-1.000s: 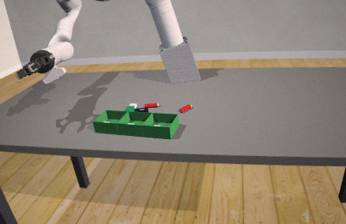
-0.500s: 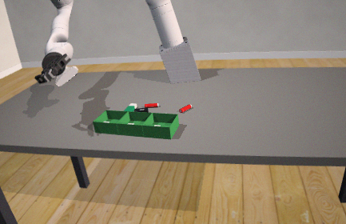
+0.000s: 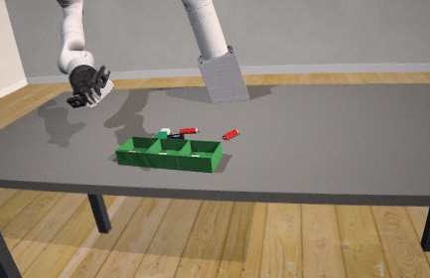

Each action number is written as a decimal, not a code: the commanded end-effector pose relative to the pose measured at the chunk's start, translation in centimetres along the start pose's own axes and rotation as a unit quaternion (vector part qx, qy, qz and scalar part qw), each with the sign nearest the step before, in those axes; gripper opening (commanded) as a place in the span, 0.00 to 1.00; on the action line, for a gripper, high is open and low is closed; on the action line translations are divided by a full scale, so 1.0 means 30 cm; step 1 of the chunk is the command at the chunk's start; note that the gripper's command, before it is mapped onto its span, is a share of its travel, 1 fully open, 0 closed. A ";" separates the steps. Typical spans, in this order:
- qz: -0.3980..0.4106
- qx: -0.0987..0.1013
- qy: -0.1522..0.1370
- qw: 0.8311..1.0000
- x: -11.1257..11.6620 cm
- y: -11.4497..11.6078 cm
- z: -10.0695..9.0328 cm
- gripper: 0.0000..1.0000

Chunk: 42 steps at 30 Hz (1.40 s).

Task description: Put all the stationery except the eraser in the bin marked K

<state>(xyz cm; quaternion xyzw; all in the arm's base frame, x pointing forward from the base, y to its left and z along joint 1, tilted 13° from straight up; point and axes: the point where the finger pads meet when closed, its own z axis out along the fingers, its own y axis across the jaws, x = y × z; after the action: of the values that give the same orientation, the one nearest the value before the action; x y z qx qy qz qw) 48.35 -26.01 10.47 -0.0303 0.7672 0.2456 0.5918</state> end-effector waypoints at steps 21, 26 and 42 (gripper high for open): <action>0.066 -0.085 0.150 0.983 0.233 0.276 0.156 0.09; 0.081 -0.097 0.189 0.974 0.294 0.338 0.171 0.09; 0.126 -0.114 0.342 0.924 0.493 0.524 0.163 0.09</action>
<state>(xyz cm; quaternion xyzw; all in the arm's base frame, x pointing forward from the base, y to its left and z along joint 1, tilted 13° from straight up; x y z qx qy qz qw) 43.18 -8.29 1.36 -0.0630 0.8810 0.3796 0.2752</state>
